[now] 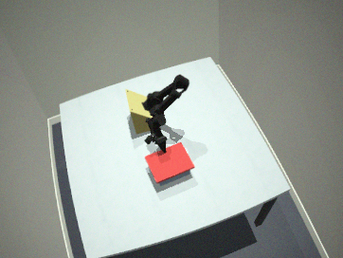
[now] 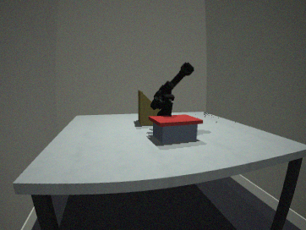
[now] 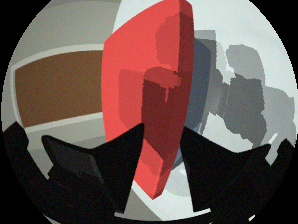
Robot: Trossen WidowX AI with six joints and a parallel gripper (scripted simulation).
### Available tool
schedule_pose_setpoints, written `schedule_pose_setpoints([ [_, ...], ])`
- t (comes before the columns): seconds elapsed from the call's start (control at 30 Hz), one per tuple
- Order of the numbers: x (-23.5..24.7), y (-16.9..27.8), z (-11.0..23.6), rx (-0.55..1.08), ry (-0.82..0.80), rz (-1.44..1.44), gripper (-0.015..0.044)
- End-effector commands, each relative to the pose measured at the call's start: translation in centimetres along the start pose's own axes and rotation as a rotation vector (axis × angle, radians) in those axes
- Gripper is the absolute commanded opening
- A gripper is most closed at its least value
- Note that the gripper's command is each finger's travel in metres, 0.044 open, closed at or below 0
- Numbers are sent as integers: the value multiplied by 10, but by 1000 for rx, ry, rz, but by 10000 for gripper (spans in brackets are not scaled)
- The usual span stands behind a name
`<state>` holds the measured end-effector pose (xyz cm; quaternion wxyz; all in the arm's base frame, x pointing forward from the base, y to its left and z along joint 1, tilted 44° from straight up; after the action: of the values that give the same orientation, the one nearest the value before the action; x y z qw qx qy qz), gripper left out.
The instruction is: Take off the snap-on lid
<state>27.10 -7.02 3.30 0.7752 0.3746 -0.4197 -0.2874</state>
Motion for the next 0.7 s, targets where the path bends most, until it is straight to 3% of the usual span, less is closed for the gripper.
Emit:
schedule_pose_setpoints([
  [0.0, 1, 0, -1, -2, -4, -1, 30],
  [0.07, 1, 0, -1, -2, -4, -1, 0],
  [0.67, 2, 1, 2, 0, 0, 0, 0],
])
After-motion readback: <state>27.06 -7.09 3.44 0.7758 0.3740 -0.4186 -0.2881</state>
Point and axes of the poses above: the point midway between the two fingers, 35 mm back from their tips, its own z axis back along the fingers, its own x axis across the jaws, y = z × x, the point moved 6 cm from there along z, back along the fingers, and after that the axes turned 15 degrees about -z, right-handed, at the moved point
